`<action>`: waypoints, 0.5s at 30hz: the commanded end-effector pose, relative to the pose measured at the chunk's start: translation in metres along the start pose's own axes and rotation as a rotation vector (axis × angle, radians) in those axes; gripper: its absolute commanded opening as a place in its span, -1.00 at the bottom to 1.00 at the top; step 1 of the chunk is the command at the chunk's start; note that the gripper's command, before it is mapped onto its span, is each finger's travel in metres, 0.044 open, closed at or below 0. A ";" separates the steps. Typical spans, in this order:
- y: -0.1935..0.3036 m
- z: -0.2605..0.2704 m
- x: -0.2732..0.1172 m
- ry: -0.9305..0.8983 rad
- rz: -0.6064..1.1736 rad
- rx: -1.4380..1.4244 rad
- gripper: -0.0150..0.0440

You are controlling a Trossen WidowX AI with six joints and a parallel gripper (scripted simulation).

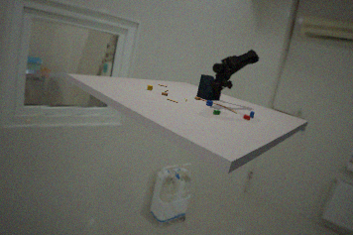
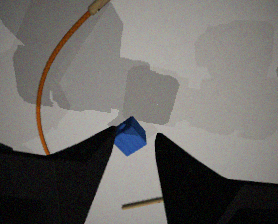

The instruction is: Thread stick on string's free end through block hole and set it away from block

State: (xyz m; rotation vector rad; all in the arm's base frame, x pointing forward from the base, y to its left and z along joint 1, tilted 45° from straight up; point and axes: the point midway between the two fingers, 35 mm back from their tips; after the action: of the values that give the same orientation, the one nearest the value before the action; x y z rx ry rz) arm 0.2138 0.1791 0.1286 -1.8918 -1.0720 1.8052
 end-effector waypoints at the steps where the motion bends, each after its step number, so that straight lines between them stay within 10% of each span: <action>1: -0.034 0.022 0.002 -0.005 0.012 0.264 0.40; 8: -0.083 0.061 -0.002 -0.004 -0.013 0.682 1.00; 15: -0.091 0.070 -0.004 -0.007 -0.023 0.770 1.00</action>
State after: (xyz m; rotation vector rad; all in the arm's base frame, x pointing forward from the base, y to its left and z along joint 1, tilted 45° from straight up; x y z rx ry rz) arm 0.1490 0.2148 0.1753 -1.5451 -0.5189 1.8436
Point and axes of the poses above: the point midway between the two fingers, 35 mm back from their tips, its own x axis out along the fingers, its own z axis across the jaws, y = z × x, and after that the axes turned 8 degrees about x, right-handed
